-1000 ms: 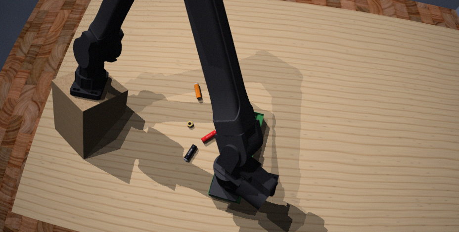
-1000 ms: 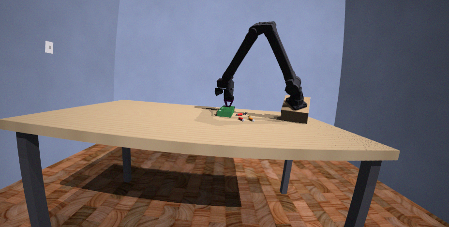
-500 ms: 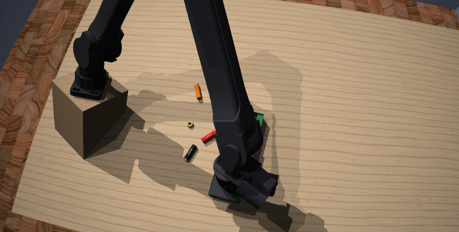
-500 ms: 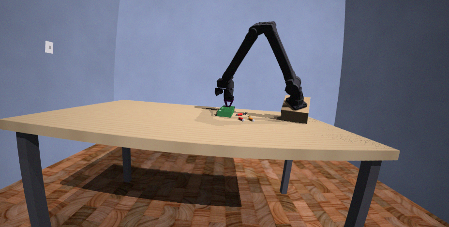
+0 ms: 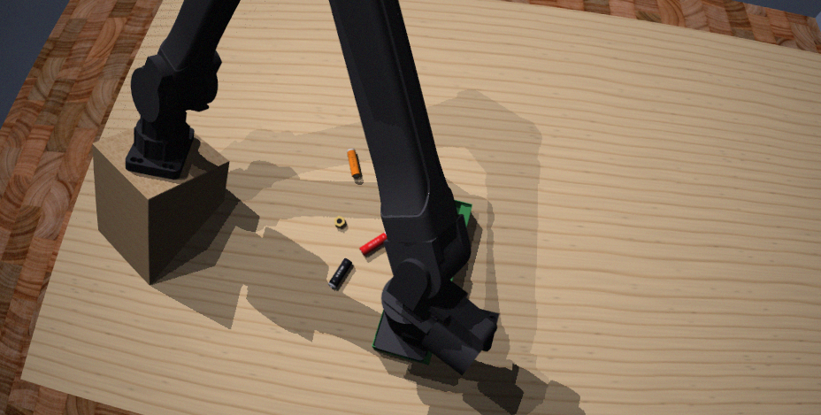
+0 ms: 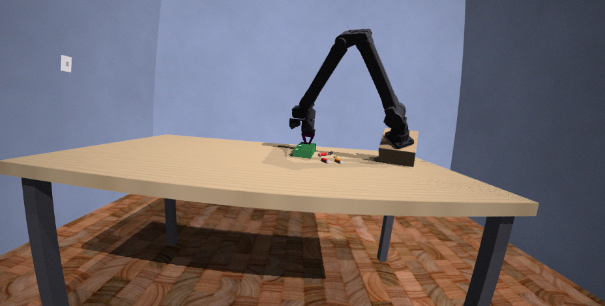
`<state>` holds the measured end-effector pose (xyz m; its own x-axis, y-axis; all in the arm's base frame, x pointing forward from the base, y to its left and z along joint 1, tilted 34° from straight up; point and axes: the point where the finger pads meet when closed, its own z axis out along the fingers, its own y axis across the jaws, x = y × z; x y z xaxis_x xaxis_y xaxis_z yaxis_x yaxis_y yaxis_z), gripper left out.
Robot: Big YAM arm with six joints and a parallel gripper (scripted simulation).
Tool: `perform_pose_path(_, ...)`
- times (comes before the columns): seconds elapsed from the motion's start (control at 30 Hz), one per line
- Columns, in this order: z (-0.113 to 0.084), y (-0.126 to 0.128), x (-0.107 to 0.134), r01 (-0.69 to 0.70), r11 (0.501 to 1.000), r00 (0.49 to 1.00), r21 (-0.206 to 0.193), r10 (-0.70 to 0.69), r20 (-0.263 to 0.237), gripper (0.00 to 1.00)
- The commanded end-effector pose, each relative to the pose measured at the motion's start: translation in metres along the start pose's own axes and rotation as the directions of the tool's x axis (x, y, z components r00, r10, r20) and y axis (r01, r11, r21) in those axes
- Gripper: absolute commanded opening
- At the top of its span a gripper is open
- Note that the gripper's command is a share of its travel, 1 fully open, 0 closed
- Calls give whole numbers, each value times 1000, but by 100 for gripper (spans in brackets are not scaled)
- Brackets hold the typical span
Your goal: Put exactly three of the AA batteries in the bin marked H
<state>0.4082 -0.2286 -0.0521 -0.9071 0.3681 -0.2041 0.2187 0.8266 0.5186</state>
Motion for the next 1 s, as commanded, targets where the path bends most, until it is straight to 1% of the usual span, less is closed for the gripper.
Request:
perform_pose_path(0.0, 2, -6, 4, -17, 1000, 1000, -2, 17, 3, 9)
perform_pose_path(0.17, 2, -7, 4, -16, 1000, 1000, -1, 16, 5, 9)
perform_pose_path(0.2, -5, -8, 6, -20, 1000, 1000, -1, 20, 5, 9)
perform_pose_path(0.27, -19, -5, 0, -6, 1000, 1000, 7, 5, 23, 9)
perform_pose_path(0.47, -28, -1, -12, 20, 1000, 999, 13, -20, 34, 9)
perform_pose_path(0.53, -28, -1, -12, 20, 1000, 999, 13, -20, 34, 9)
perform_pose_path(0.57, -21, -8, -7, 0, 1000, 1000, 5, 0, 17, 9)
perform_pose_path(0.6, -29, -11, -11, 0, 1000, 1000, 11, -1, 31, 9)
perform_pose_path(0.67, -40, -7, -17, 13, 1000, 999, 20, -14, 49, 9)
perform_pose_path(0.8, -43, -1, -21, 30, 999, 998, 20, -31, 46, 9)
perform_pose_path(0.93, -49, -9, -17, 11, 1000, 999, 20, -12, 45, 9)
perform_pose_path(0.97, -57, -7, -20, 17, 1000, 998, 25, -19, 54, 9)
